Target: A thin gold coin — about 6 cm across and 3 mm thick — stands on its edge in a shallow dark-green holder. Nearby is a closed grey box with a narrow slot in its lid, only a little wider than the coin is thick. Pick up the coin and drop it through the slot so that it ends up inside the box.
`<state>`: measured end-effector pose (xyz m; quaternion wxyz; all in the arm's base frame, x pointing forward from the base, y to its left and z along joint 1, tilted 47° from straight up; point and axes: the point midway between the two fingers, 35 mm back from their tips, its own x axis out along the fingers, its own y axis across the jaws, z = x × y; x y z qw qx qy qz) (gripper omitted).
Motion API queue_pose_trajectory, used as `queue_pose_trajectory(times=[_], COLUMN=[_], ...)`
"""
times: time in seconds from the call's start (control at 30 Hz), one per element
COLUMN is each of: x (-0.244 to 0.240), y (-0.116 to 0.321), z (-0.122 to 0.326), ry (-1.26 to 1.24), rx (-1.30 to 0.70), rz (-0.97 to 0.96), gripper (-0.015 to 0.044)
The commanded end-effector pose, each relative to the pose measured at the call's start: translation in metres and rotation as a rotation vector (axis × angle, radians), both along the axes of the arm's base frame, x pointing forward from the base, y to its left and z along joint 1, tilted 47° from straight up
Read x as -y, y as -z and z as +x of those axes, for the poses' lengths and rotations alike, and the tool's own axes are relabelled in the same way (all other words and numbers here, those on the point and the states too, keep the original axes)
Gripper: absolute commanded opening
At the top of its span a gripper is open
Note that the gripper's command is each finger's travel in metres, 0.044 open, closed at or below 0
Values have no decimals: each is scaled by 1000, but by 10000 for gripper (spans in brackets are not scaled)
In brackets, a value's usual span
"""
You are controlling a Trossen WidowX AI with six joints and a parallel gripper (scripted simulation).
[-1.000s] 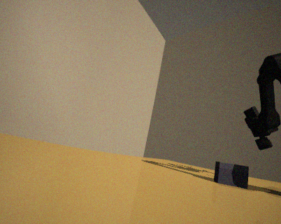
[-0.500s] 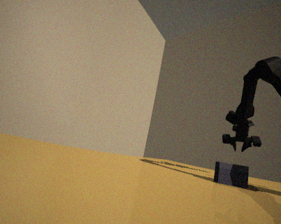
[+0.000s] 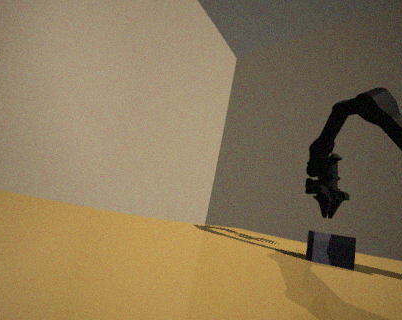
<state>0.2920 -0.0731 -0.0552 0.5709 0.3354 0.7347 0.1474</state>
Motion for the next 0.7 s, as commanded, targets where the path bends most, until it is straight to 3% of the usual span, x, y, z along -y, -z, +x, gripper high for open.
queue_pose_trajectory(times=[0.0, 0.67], x=[-8, -46], y=[-13, 23], z=[4, -6], ry=[-59, -59], rx=[36, 37], rz=[81, 83], gripper=[161, 161])
